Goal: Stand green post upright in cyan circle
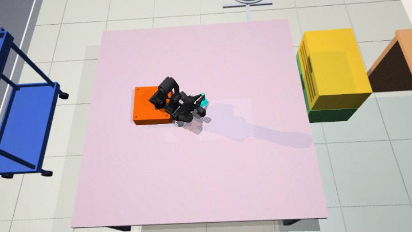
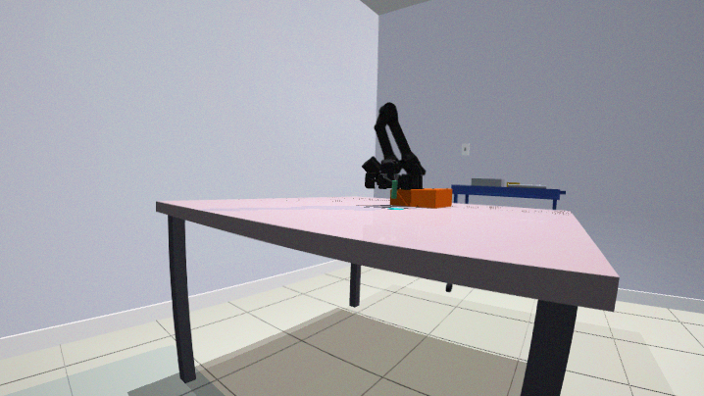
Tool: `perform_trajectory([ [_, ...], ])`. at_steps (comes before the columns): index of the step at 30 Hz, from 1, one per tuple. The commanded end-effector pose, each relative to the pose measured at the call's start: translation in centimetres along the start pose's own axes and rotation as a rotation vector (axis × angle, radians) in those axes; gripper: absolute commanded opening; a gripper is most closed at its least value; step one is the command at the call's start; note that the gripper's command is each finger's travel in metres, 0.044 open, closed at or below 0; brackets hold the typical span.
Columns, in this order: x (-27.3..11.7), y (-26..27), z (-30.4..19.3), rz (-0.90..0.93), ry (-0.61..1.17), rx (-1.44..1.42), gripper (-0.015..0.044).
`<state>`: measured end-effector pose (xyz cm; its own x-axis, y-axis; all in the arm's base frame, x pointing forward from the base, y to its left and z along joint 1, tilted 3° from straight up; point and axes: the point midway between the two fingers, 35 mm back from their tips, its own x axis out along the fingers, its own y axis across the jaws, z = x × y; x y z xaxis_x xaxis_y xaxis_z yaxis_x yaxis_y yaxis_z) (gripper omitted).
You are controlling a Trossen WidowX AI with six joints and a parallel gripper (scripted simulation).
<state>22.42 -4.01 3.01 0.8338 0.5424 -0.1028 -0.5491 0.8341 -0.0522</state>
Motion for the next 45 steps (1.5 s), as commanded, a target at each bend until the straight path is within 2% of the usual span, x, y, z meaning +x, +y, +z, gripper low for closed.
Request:
perform_trajectory([
  [1,0.0,0.3,-0.6,0.003,-0.003,-0.001,0.0023],
  [38,0.4,1.0,-3.6,0.000,0.000,0.004,0.0023],
  [45,0.4,1.0,-3.6,0.000,0.000,0.004,0.0206],
])
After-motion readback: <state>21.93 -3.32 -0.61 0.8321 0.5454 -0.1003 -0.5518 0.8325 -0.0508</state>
